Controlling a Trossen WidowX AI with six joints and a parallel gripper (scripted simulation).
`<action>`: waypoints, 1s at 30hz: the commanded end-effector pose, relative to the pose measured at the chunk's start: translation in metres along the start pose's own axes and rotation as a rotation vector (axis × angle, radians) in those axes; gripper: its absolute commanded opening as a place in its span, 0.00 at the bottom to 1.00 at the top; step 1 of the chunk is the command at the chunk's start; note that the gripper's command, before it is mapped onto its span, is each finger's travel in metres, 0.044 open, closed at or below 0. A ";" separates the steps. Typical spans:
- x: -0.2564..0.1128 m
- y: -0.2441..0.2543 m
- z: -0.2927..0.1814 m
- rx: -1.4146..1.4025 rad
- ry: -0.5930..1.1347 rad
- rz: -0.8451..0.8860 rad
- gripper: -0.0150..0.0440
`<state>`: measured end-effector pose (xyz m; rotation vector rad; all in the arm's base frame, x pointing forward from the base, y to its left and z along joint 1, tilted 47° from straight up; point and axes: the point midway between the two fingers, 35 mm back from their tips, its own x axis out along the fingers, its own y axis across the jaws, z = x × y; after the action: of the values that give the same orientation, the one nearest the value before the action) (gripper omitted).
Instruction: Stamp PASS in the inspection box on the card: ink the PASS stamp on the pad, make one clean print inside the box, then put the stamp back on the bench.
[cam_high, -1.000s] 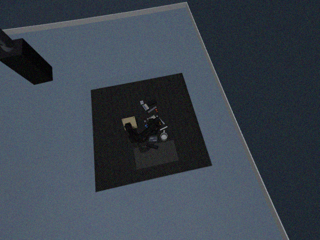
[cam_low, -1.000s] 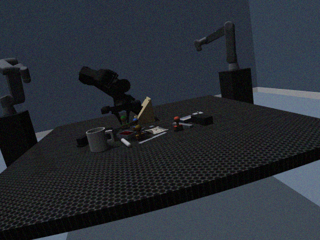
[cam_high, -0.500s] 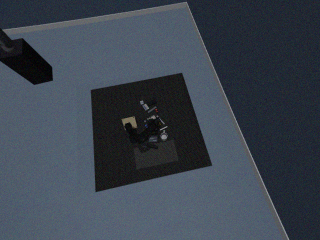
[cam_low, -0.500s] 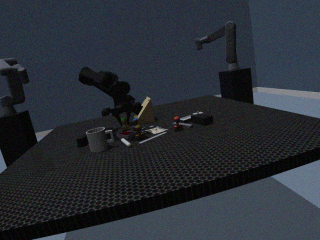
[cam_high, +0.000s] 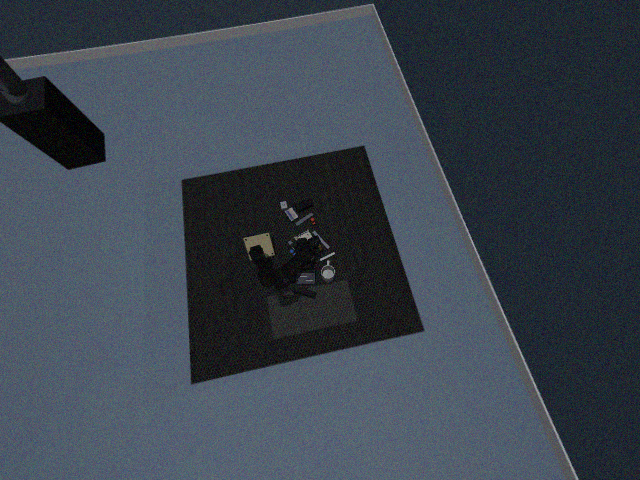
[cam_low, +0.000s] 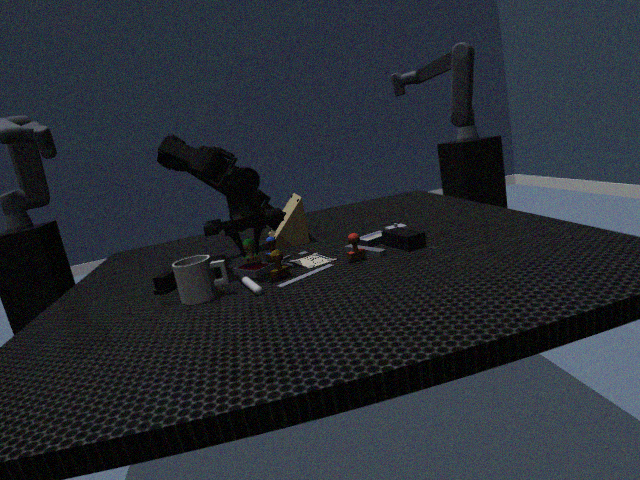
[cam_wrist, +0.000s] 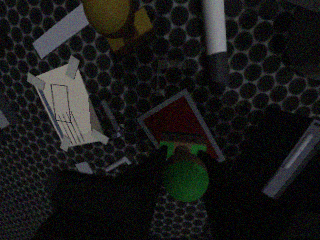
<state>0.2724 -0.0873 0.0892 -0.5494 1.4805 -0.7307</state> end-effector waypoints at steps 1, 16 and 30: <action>0.002 -0.001 -0.001 -0.003 0.002 -0.005 0.25; 0.005 -0.001 -0.001 0.000 0.002 -0.003 0.25; 0.007 -0.001 -0.001 0.000 0.002 -0.003 0.25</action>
<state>0.2712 -0.0910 0.0855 -0.5477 1.4818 -0.7304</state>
